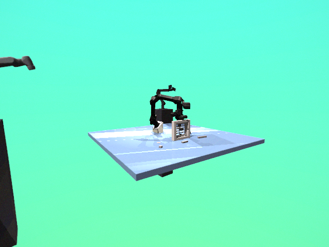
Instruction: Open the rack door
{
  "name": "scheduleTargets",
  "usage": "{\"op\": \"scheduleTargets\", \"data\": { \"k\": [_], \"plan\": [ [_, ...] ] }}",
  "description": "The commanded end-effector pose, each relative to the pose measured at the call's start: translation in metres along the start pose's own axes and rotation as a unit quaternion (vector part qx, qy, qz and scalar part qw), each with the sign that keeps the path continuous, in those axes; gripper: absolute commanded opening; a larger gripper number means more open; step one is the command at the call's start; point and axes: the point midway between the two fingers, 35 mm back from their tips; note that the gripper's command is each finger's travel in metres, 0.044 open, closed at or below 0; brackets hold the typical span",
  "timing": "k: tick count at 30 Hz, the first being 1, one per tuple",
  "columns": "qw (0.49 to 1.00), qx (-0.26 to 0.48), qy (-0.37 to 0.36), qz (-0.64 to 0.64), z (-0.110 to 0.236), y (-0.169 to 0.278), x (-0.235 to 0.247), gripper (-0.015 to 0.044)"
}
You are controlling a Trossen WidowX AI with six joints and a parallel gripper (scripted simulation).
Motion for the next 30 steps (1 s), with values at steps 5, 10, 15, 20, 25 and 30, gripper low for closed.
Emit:
{"op": "scheduleTargets", "data": {
  "k": [5,10,15,20,25,30],
  "plan": [
    [0.997,0.0,0.0,0.083,0.0,-0.004,-0.005,0.0027],
    [0.991,0.0,0.0,0.136,0.0,-0.006,-0.009,0.0027],
    [0.982,0.0,0.001,0.189,0.0,-0.01,-0.014,0.0027],
    [0.971,0.0,0.001,0.239,0.0,-0.014,-0.02,0.0027],
    [0.957,0.0,0.001,0.292,0.0,-0.02,-0.027,0.0027],
    [0.941,0.0,0.001,0.34,0.0,-0.028,-0.035,0.0027]
  ]
}}
Point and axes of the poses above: the point midway between the two fingers, 35 mm back from their tips, its own z axis back along the fingers, its own x axis across the jaws, y = z × x, and after that the axes turned 2 degrees about z, right-handed
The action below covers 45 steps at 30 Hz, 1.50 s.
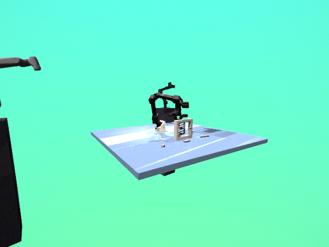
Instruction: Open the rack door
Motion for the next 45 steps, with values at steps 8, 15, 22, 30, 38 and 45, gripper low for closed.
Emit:
{"op": "scheduleTargets", "data": {
  "k": [8,15,22,30,38,45],
  "plan": [
    [0.992,-0.002,-0.004,0.125,0.0,-0.008,-0.024,0.0027],
    [0.982,-0.002,-0.003,0.188,0.0,-0.016,-0.039,0.0027],
    [0.969,-0.002,-0.003,0.248,0.0,-0.025,-0.051,0.0027],
    [0.949,-0.003,-0.002,0.315,0.0,-0.037,-0.064,0.0027],
    [0.927,-0.003,-0.001,0.375,0.0,-0.049,-0.075,0.0027],
    [0.905,-0.003,-0.001,0.424,0.0,-0.061,-0.082,0.0027]
  ]
}}
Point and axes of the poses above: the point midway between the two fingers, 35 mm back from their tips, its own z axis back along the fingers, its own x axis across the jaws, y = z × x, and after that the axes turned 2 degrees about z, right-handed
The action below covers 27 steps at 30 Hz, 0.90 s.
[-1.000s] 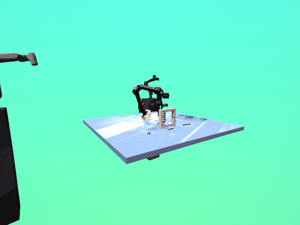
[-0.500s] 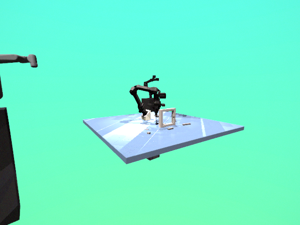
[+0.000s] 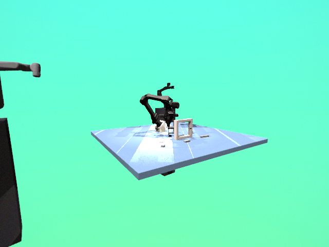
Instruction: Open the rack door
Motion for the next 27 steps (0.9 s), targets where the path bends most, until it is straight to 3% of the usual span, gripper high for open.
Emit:
{"op": "scheduleTargets", "data": {
  "k": [1,27],
  "plan": [
    [0.999,-0.002,-0.001,0.044,0.0,-0.002,-0.009,0.0027],
    [0.971,-0.003,0.001,0.238,0.001,-0.024,-0.054,0.0027]
  ]
}}
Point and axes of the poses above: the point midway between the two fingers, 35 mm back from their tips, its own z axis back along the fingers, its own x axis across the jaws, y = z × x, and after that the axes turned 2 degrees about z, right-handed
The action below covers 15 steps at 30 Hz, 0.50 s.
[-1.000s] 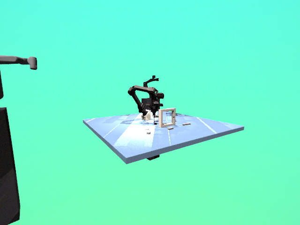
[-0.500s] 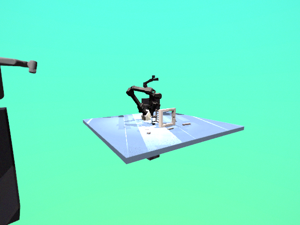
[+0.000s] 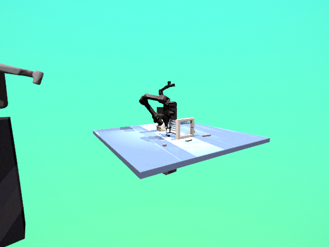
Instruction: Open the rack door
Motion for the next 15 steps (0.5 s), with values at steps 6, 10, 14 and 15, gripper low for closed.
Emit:
{"op": "scheduleTargets", "data": {
  "k": [6,10,14,15],
  "plan": [
    [0.999,-0.002,0.0,0.043,0.0008,-0.002,-0.0093,0.0027],
    [0.999,-0.002,0.0,0.043,0.0008,-0.002,-0.0093,0.0027],
    [0.999,-0.002,0.0,0.043,0.0008,-0.002,-0.0093,0.0027],
    [0.999,-0.002,0.0,0.043,0.0008,-0.002,-0.0093,0.0027]
  ]
}}
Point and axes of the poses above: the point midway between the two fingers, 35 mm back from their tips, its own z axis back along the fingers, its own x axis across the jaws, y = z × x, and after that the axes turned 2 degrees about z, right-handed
